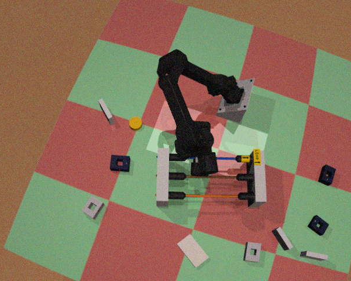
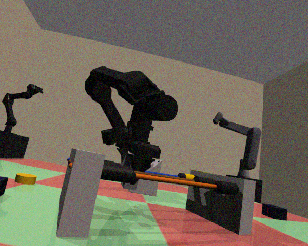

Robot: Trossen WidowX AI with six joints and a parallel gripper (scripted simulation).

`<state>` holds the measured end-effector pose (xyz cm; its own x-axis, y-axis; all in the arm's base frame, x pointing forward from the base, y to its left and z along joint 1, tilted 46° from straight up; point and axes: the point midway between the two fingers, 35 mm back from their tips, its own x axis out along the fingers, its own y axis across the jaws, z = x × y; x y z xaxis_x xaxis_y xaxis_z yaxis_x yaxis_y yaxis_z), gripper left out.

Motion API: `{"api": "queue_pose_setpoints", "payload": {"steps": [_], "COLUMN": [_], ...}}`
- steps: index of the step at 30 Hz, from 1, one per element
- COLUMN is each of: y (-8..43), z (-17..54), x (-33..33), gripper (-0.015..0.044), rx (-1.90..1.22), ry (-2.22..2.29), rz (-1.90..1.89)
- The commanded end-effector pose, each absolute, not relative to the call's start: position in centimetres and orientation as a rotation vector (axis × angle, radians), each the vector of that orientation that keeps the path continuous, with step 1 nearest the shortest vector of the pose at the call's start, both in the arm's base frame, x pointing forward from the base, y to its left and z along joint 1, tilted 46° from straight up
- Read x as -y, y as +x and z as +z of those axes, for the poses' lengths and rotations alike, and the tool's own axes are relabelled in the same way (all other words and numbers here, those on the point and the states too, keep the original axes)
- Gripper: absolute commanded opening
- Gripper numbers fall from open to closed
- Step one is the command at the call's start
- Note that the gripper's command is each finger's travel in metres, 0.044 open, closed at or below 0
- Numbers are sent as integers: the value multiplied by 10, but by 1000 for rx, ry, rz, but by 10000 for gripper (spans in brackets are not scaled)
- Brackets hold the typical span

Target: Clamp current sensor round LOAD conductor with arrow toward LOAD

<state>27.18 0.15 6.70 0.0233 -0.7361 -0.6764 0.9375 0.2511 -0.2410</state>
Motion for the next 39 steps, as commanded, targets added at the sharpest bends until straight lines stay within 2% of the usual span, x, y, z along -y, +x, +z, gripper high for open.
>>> {"api": "queue_pose_setpoints", "payload": {"steps": [1,9,39], "y": [267,267,267], "z": [69,69,69], "x": [0,0,0], "gripper": [208,0,0], "rx": [-823,-823,-823], "ry": [290,290,290], "rz": [-1333,-1333,-1333]}}
